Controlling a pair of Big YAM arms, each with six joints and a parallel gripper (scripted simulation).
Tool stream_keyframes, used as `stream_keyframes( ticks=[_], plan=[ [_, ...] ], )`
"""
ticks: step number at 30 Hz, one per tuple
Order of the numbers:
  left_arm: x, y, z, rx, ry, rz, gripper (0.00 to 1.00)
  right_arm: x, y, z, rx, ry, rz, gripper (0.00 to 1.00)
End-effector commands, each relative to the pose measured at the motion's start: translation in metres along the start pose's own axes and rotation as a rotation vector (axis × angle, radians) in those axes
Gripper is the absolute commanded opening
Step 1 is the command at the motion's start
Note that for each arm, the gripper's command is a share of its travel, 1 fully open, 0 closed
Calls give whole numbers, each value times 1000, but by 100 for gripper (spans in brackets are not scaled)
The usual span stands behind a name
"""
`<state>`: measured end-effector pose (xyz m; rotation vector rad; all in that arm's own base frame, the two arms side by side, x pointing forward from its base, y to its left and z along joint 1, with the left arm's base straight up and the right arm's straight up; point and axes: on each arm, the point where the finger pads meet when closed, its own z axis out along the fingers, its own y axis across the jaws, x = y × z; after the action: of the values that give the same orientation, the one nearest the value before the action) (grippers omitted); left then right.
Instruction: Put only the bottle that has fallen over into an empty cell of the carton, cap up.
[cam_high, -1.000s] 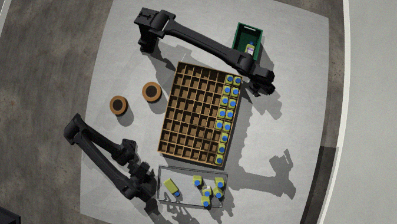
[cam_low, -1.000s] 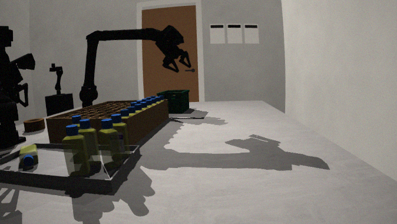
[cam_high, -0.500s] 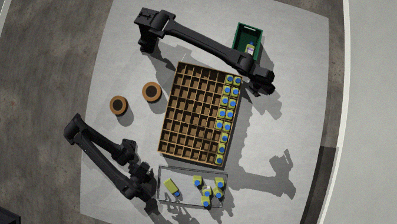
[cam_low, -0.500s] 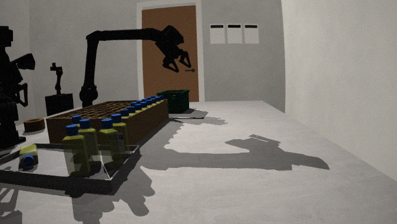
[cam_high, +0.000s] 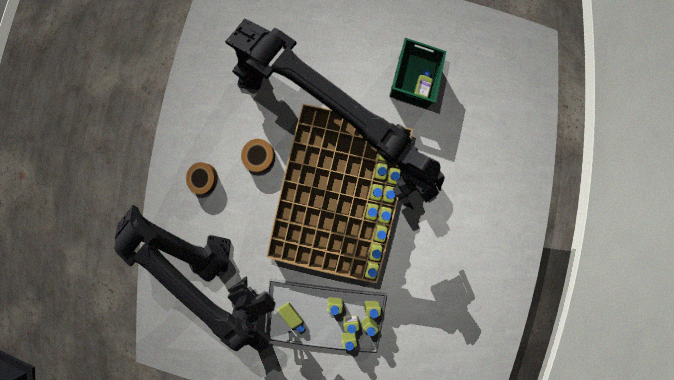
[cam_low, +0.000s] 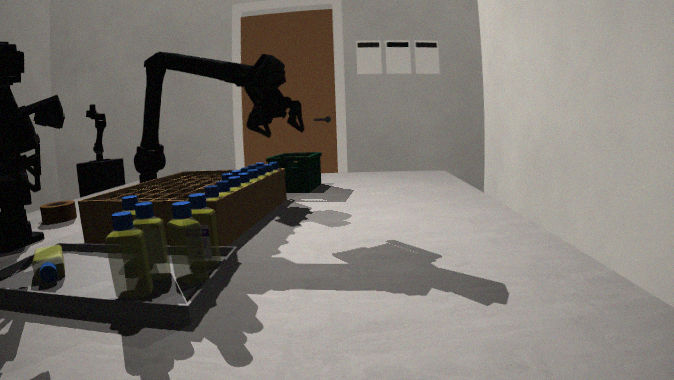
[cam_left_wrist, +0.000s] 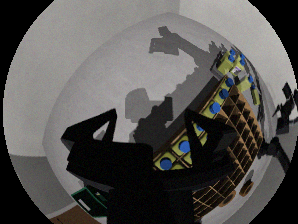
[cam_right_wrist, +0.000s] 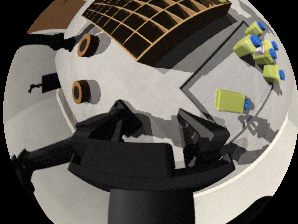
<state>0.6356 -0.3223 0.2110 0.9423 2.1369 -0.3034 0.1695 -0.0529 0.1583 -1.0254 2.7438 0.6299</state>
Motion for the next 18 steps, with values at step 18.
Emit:
stream_keyframes(
  ticks=[18],
  plan=[
    [-62,-263,40,520,-414,195,100,-23,-113,-35,84,126,834,77]
  ],
)
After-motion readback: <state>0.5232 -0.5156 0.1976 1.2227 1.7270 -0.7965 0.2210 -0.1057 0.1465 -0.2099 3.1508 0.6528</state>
